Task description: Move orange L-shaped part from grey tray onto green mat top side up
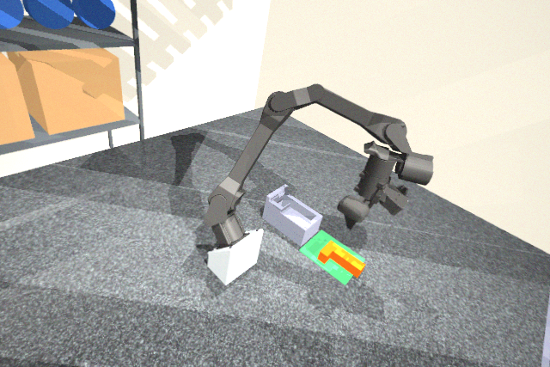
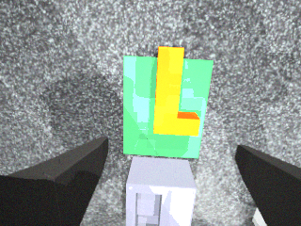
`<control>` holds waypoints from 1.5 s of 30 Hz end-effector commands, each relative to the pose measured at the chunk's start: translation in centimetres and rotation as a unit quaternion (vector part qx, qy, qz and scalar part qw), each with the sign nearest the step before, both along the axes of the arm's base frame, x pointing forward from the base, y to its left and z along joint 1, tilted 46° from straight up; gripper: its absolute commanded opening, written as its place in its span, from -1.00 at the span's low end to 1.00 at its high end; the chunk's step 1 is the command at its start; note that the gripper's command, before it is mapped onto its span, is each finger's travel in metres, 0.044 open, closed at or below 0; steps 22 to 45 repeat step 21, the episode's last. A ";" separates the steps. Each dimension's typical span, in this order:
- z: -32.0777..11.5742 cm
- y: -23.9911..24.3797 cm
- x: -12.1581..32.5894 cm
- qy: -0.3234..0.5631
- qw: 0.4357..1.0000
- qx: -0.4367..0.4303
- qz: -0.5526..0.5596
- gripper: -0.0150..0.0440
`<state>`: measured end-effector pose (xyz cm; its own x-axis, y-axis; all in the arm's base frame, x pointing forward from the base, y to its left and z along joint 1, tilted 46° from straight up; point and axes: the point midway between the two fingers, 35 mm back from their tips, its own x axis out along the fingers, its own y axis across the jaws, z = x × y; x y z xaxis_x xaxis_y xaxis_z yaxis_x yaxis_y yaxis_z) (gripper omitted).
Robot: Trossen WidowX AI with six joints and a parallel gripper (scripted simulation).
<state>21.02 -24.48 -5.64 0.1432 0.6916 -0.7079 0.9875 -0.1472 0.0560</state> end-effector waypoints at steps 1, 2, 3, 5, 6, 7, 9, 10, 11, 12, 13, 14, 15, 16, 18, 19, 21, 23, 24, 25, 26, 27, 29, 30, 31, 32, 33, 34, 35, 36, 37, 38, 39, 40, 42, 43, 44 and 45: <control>0.8 -0.5 -0.3 0.002 1.000 0.003 0.005 0.86; 0.4 -0.4 -0.1 -0.001 1.000 -0.003 -0.002 0.86; 0.4 -0.4 -0.1 -0.001 1.000 -0.003 -0.002 0.86; 0.4 -0.4 -0.1 -0.001 1.000 -0.003 -0.002 0.86; 0.4 -0.4 -0.1 -0.001 1.000 -0.003 -0.002 0.86; 0.4 -0.4 -0.1 -0.001 1.000 -0.003 -0.002 0.86; 0.4 -0.4 -0.1 -0.001 1.000 -0.003 -0.002 0.86; 0.4 -0.4 -0.1 -0.001 1.000 -0.003 -0.002 0.86; 0.4 -0.4 -0.1 -0.001 1.000 -0.003 -0.002 0.86; 0.4 -0.4 -0.1 -0.001 1.000 -0.003 -0.002 0.86; 0.4 -0.4 -0.1 -0.001 1.000 -0.003 -0.002 0.86; 0.4 -0.4 -0.1 -0.001 1.000 -0.003 -0.002 0.86; 0.4 -0.4 -0.1 -0.001 1.000 -0.003 -0.002 0.86; 0.4 -0.4 -0.1 -0.001 1.000 -0.003 -0.002 0.86; 0.4 -0.4 -0.1 -0.001 1.000 -0.003 -0.002 0.86; 0.4 -0.4 -0.1 -0.001 1.000 -0.003 -0.002 0.86; 0.4 -0.4 -0.1 -0.001 1.000 -0.003 -0.002 0.86; 0.4 -0.4 -0.1 -0.001 1.000 -0.003 -0.002 0.86; 0.4 -0.4 -0.1 -0.001 1.000 -0.003 -0.002 0.86; 0.4 -0.4 -0.1 -0.001 1.000 -0.003 -0.002 0.86; 0.4 -0.4 -0.1 -0.001 1.000 -0.003 -0.002 0.86; 0.4 -0.4 -0.1 -0.001 1.000 -0.003 -0.002 0.86; 0.4 -0.4 -0.1 -0.001 1.000 -0.003 -0.002 0.86; 0.4 -0.4 -0.1 -0.001 1.000 -0.003 -0.002 0.86; 0.4 -0.4 -0.1 -0.001 1.000 -0.003 -0.002 0.86; 0.4 -0.4 -0.1 -0.001 1.000 -0.003 -0.002 0.86; 0.4 -0.4 -0.1 -0.001 1.000 -0.003 -0.002 0.86; 0.4 -0.4 -0.1 -0.001 1.000 -0.003 -0.002 0.86; 0.4 -0.4 -0.1 -0.001 1.000 -0.003 -0.002 0.86; 0.4 -0.4 -0.1 -0.001 1.000 -0.003 -0.002 0.86; 0.4 -0.4 -0.1 -0.001 1.000 -0.003 -0.002 0.86; 0.4 -0.4 -0.1 -0.001 1.000 -0.003 -0.002 0.86; 0.4 -0.4 -0.1 -0.001 1.000 -0.003 -0.002 0.86; 0.4 -0.4 -0.1 -0.001 1.000 -0.003 -0.002 0.86; 0.4 -0.4 -0.1 -0.001 1.000 -0.003 -0.002 0.86; 0.4 -0.4 -0.1 -0.001 1.000 -0.003 -0.002 0.86; 0.4 -0.4 -0.1 -0.001 1.000 -0.003 -0.002 0.86; 0.4 -0.4 -0.1 -0.001 1.000 -0.003 -0.002 0.86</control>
